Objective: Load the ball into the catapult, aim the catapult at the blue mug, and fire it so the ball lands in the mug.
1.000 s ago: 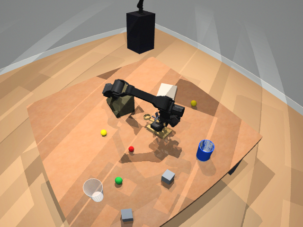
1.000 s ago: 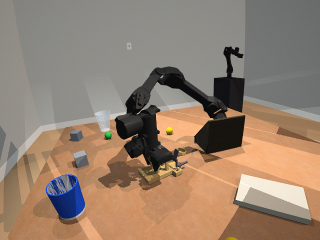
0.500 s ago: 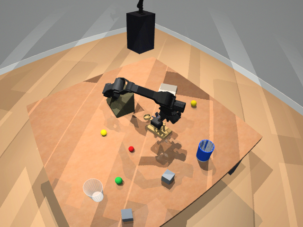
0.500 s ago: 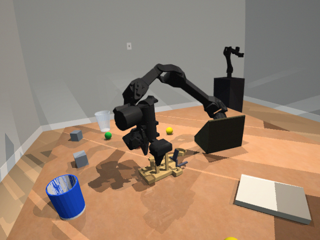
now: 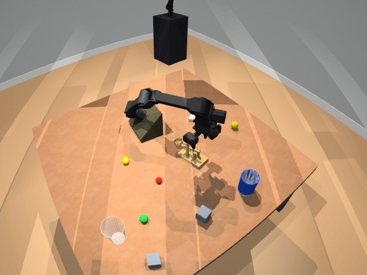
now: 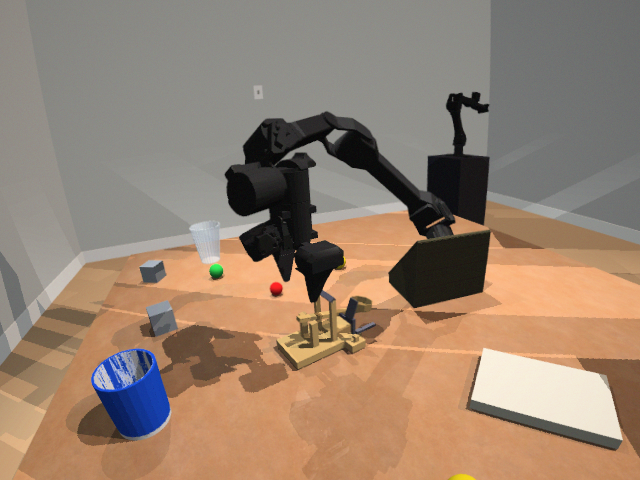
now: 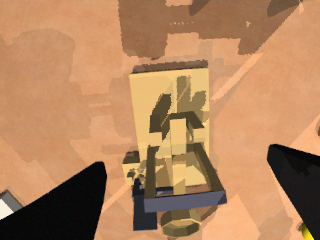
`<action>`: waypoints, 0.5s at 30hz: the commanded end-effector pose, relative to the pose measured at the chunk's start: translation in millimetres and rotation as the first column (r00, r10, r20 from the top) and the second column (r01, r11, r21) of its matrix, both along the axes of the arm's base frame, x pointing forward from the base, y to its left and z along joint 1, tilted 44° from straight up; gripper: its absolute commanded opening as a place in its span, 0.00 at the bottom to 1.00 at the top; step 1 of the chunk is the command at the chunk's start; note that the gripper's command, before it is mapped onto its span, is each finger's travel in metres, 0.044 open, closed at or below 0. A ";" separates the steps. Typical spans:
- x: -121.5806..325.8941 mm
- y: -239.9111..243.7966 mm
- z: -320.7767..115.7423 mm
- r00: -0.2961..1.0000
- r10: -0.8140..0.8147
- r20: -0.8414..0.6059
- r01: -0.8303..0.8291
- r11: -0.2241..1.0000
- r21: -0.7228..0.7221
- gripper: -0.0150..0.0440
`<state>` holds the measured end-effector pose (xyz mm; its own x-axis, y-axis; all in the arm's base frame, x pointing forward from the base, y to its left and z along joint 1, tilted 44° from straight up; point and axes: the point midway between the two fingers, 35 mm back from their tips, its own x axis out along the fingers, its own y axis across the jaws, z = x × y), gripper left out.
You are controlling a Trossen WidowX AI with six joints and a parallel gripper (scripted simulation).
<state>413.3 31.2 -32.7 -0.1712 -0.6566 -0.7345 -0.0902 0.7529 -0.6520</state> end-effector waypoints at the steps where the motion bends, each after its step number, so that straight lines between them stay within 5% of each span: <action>1: -6.9 -16.5 -17.8 1.000 -0.004 -0.007 0.004 1.000 -0.002 1.00; 15: -11.9 -33.8 -36.5 1.000 -0.004 -0.007 0.004 1.000 -0.004 1.00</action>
